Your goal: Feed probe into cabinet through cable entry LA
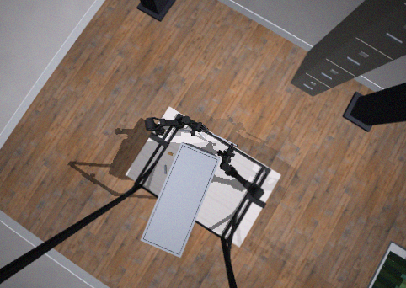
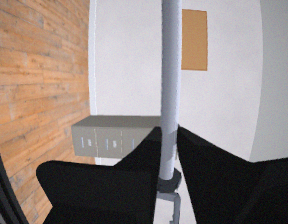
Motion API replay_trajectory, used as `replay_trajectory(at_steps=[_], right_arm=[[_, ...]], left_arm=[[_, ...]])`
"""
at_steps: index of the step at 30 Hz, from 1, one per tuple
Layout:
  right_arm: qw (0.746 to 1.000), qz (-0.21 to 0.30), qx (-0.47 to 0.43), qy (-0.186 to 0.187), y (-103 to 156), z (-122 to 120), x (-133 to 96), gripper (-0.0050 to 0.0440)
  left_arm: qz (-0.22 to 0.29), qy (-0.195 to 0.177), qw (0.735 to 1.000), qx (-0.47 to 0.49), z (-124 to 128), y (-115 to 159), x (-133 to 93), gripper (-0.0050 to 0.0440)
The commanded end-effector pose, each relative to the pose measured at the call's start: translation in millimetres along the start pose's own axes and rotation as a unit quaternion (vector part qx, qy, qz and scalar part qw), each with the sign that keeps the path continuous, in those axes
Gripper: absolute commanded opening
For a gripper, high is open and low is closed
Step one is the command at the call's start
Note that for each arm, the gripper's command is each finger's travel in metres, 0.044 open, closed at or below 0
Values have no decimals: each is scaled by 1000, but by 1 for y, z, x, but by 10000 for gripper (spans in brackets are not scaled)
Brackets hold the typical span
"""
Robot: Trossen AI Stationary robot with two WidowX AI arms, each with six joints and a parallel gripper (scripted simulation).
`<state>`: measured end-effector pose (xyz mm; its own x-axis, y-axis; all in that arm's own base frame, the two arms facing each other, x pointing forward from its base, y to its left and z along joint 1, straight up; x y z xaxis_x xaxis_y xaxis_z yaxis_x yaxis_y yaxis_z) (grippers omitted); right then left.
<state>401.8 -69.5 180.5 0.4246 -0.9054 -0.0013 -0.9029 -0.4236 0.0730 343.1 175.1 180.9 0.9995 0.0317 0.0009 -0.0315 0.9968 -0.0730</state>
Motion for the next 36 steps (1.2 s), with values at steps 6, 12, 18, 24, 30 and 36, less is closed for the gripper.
replay_trajectory(at_steps=[6, 12, 18, 24, 30, 36], right_arm=[[1000, 1, 2, 1, 0, 0, 0, 0], [1000, 1, 2, 1, 0, 0, 0, 0], [1000, 1, 2, 1, 0, 0, 0, 0], [1000, 1, 2, 1, 0, 0, 0, 0], [1000, 1, 2, 1, 0, 0, 0, 0], [1000, 1, 2, 1, 0, 0, 0, 0]], left_arm=[[-2, 1, 1000, 2, -1, 0, 4, 440], [-2, 1, 1000, 2, -1, -1, 12, 440], [-2, 1, 1000, 2, -1, -1, 18, 440], [-2, 1, 1000, 2, -2, -1, 26, 440], [-2, 1, 1000, 2, -2, -1, 34, 440], [-2, 1, 1000, 2, -2, -1, 39, 440]])
Point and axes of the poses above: on each arm, the point midway between the two fingers, 35 mm back from their tips, its own x axis out along the fingers, its own z axis across the jaws, y = z × x, the point moved 2 cm from there along -x, back along the fingers, and after that the axes turned 4 degrees about -x, right-handed, at the moved point
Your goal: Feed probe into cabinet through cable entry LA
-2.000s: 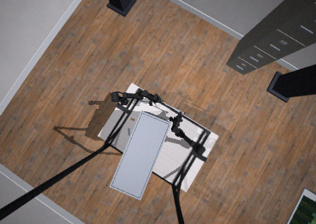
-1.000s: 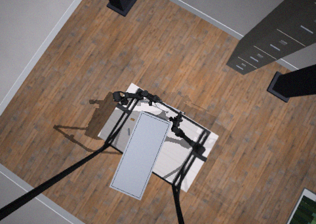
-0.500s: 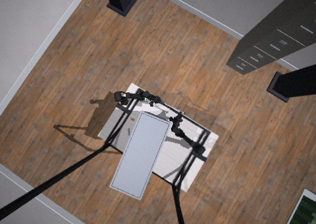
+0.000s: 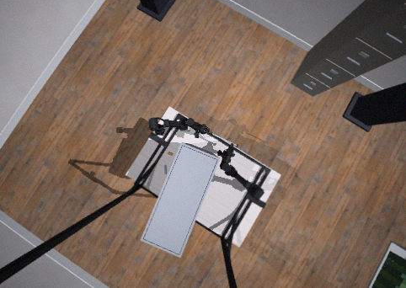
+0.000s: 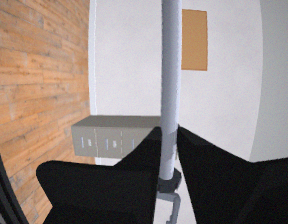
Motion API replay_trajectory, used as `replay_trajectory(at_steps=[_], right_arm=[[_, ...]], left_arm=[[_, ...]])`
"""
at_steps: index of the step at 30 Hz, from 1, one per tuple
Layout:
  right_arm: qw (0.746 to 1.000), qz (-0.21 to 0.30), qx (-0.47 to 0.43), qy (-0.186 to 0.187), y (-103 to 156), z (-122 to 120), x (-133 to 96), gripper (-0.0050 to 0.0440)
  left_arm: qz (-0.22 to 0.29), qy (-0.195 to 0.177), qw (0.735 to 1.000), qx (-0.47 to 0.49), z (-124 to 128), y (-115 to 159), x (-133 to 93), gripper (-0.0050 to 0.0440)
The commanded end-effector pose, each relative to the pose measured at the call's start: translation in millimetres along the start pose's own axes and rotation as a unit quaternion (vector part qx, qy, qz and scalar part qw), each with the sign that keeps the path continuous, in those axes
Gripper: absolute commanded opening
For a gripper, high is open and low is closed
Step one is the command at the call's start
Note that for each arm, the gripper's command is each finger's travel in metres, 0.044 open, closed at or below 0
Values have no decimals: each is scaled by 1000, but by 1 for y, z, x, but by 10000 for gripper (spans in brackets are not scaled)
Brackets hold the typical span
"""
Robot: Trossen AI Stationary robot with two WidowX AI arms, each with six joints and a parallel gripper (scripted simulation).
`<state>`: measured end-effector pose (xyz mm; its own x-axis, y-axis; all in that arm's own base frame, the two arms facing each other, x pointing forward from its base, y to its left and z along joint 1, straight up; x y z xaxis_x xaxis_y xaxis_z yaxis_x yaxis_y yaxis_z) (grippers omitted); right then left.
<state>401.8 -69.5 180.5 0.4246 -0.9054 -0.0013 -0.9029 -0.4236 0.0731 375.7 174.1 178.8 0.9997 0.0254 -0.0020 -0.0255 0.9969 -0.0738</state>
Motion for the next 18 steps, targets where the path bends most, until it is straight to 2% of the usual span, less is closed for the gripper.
replay_trajectory(at_steps=[1, 18], right_arm=[[1000, 1, 2, 1, 0, 0, 0, 0], [1000, 1, 2, 1, 0, 0, 0, 0]], left_arm=[[1, -1, 1000, 2, 1, 1, 8, 440], [1, -1, 1000, 2, 1, 1, 29, 440]])
Point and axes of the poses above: on each arm, the point midway between the two fingers, 35 mm back from their tips, its own x axis out along the fingers, its own z axis across the jaws, y = z × x, the point moved 2 cm from there along -x, back along the fingers, and after that the axes turned 4 degrees about -x, right-handed, at the moved point
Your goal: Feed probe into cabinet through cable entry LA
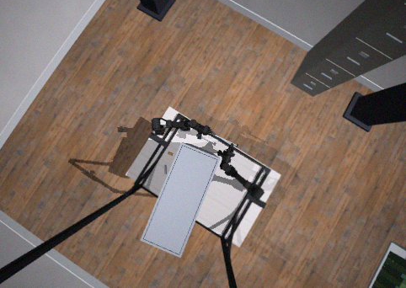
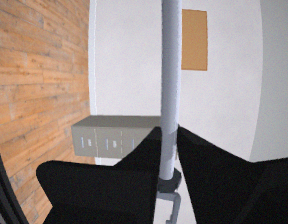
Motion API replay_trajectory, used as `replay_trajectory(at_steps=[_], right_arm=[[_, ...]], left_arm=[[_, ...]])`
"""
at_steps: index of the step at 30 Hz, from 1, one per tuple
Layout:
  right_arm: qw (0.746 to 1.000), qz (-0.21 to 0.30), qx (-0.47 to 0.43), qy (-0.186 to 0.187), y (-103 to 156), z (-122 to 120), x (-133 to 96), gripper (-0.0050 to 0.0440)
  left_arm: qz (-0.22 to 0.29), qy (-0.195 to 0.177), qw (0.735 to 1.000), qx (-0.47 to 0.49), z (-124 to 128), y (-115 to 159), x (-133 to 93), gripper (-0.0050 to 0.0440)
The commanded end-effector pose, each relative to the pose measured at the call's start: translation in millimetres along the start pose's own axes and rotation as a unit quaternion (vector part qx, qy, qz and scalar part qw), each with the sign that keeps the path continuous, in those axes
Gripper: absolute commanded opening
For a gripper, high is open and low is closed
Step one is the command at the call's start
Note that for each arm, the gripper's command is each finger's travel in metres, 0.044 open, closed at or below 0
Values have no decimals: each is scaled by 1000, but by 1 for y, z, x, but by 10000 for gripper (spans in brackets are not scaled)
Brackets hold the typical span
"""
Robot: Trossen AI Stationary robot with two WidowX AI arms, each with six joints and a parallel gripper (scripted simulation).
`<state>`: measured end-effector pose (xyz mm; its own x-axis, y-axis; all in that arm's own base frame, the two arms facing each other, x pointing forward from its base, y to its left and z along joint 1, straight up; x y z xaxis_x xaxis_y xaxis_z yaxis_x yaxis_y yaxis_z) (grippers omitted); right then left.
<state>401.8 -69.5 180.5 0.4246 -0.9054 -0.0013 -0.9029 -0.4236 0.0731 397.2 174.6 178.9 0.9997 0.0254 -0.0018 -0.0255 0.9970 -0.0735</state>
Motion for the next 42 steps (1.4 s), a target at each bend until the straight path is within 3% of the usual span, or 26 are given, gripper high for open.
replay_trajectory(at_steps=[1, 30, 42], right_arm=[[1000, 1, 2, 1, 0, 0, 0, 0], [1000, 1, 2, 1, 0, 0, 0, 0], [1000, 1, 2, 1, 0, 0, 0, 0]], left_arm=[[1, -1, 1000, 2, 0, 1, 8, 440], [1, -1, 1000, 2, 0, 1, 40, 440], [1, -1, 1000, 2, 0, 1, 40, 152]])
Point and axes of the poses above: on each arm, the point midway between the two fingers, 35 mm back from their tips, its own x axis out along the fingers, its own z axis across the jaws, y = z × x, the point moved 2 cm from there along -x, back along the fingers, and after that the axes turned 4 degrees about -x, right-handed, at the moved point
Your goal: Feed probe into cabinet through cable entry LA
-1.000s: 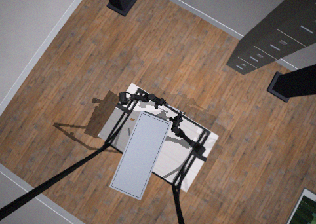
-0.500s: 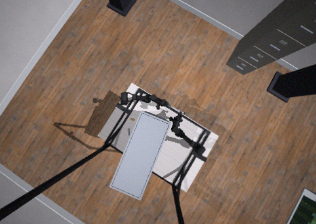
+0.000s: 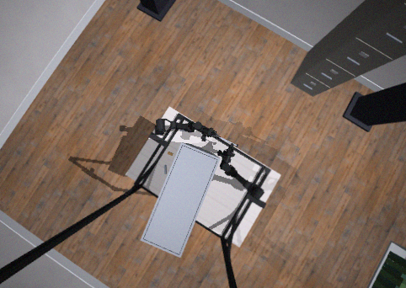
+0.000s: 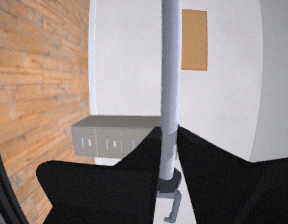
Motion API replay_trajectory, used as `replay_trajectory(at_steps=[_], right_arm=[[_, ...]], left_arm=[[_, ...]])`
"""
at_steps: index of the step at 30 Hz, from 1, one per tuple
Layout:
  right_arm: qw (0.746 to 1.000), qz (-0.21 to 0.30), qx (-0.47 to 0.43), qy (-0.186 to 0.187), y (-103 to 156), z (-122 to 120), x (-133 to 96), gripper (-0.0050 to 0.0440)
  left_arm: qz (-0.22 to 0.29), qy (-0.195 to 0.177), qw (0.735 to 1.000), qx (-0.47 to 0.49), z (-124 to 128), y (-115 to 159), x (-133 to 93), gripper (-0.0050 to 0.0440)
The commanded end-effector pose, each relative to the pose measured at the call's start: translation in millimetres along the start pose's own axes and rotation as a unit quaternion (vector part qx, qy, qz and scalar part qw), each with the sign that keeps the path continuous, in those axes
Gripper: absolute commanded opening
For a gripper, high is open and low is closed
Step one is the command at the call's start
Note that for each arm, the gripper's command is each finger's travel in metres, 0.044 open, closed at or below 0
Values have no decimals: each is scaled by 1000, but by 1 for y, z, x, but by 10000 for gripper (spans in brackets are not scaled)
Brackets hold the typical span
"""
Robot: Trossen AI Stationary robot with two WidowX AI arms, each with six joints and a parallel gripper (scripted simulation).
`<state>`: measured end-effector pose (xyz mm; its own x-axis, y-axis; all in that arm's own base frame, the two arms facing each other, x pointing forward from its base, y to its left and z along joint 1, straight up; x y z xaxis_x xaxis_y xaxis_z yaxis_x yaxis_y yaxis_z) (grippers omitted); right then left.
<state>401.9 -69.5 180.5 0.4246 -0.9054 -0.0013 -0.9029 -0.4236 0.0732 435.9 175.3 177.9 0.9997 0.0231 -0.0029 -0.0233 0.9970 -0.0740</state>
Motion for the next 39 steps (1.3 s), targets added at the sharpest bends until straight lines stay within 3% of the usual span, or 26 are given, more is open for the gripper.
replay_trajectory(at_steps=[1, 4, 22, 23, 36, 38, 39], right_arm=[[1000, 1, 2, 1, 0, 0, 0, 0], [1000, 1, 2, 1, 0, 0, 0, 0], [1000, 1, 2, 1, 0, 0, 0, 0], [1000, 1, 2, 1, 0, 0, 0, 24], [1000, 1, 2, 1, 0, 0, 0, 336], [1000, 1, 2, 1, 0, 0, 0, 336], [1000, 1, 2, 1, 0, 0, 0, 360]], left_arm=[[2, -2, 1000, 2, 1, 1, 1, 128], [2, -2, 1000, 2, 1, 1, 1, 128], [2, -2, 1000, 2, 1, 1, 1, 21], [2, -2, 1000, 2, 1, 1, 1, 0], [2, -2, 1000, 2, 1, 1, 1, 0], [2, -2, 1000, 2, 1, 1, 1, 0], [2, -2, 1000, 2, 1, 1, 1, 0]])
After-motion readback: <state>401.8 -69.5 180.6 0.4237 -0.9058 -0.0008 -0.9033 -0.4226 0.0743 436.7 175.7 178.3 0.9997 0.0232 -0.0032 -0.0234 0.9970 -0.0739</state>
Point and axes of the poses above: on each arm, the point midway between the two fingers, 35 mm back from their tips, its own x axis out along the fingers, its own z axis across the jaws, y = z × x, the point moved 2 cm from there along -x, back along the fingers, and after that the axes turned 4 degrees about -x, right-handed, at the moved point
